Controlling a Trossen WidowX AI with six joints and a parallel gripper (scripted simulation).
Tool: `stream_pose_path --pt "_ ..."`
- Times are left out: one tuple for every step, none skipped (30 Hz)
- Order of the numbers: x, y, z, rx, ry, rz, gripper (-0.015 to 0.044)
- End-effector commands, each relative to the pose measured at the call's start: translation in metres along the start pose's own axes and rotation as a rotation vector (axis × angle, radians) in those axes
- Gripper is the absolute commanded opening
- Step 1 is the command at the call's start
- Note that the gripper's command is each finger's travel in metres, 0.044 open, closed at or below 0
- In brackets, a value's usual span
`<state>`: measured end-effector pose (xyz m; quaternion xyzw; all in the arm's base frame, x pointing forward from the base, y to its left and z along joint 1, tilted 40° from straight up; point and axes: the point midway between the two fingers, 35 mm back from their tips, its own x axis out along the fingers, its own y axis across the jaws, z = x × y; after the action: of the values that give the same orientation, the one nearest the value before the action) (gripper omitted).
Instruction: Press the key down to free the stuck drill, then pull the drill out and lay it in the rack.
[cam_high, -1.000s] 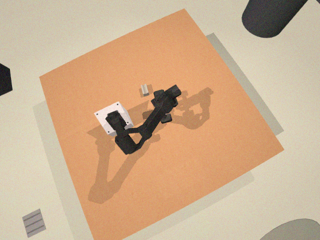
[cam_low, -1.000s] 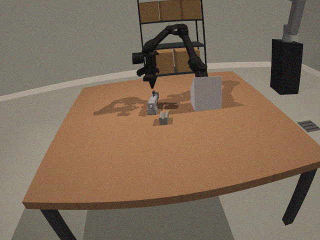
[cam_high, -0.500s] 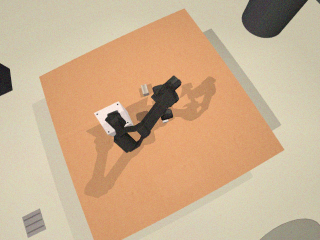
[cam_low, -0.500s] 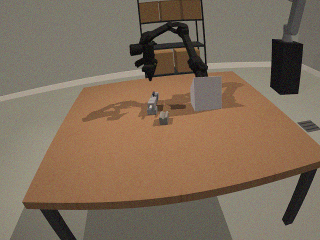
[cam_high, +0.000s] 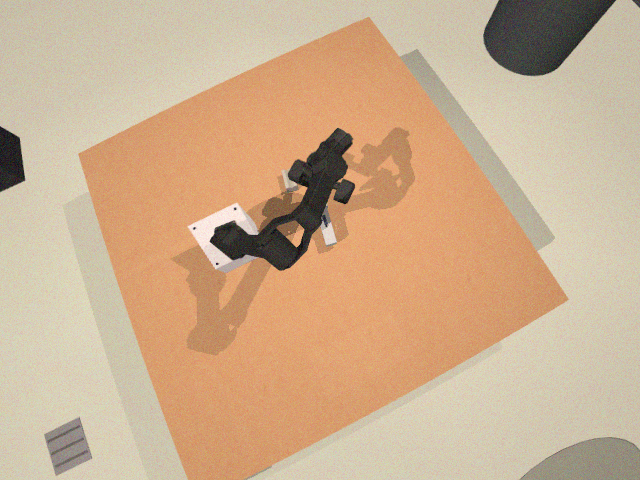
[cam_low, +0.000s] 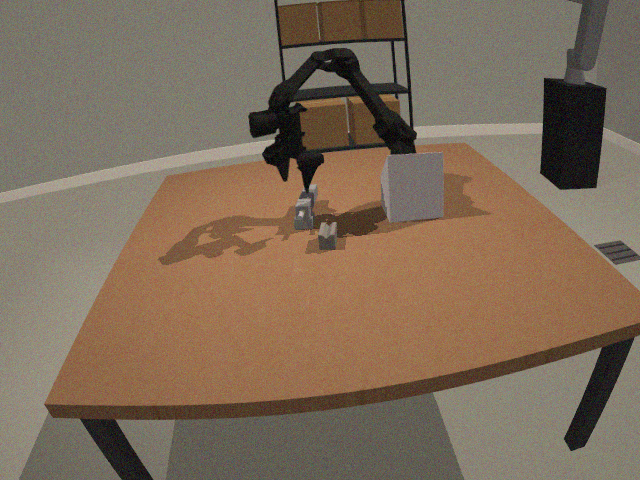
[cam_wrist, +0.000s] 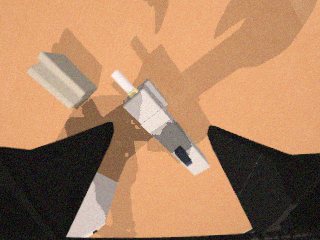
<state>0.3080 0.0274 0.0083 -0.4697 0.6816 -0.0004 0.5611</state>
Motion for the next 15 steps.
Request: stream_pose_path --pt "0.036 0.047 0.037 -0.560 -0.001 0.007 0.0440" --pt "0.040 0.052 0.040 -0.617 -0.001 0.008 0.0440" --pt "0.044 0.057 0.043 -0.674 -0.001 0.008 0.0440" --pt "0.047 0.061 0.045 -0.713 -0.001 0.008 0.0440" --pt "0.048 0.062 0.046 -0.728 -0.001 0.008 0.0440" --pt "0.048 0.062 0.046 -0.728 -0.001 0.008 0.0440" --pt "0.048 0.062 0.046 -0.728 -0.001 0.008 0.0440" --pt "0.048 0.062 0.046 -0.728 -0.001 0.008 0.0440" --pt "0.048 0.062 0.046 -0.728 -0.001 0.008 0.0440" --pt "0.048 0.062 0.046 -0.728 -0.001 0.008 0.0440" --pt "0.048 0.062 0.046 -0.728 -0.001 0.008 0.0440" --pt "0.048 0.062 0.046 -0.728 -0.001 0.008 0.0440" --pt "0.048 0.062 0.046 -0.728 -0.001 0.008 0.0440" --pt "0.048 0.062 0.046 -0.728 -0.001 0.008 0.0440" --pt "0.048 0.062 0.046 -0.728 -0.001 0.008 0.0440"
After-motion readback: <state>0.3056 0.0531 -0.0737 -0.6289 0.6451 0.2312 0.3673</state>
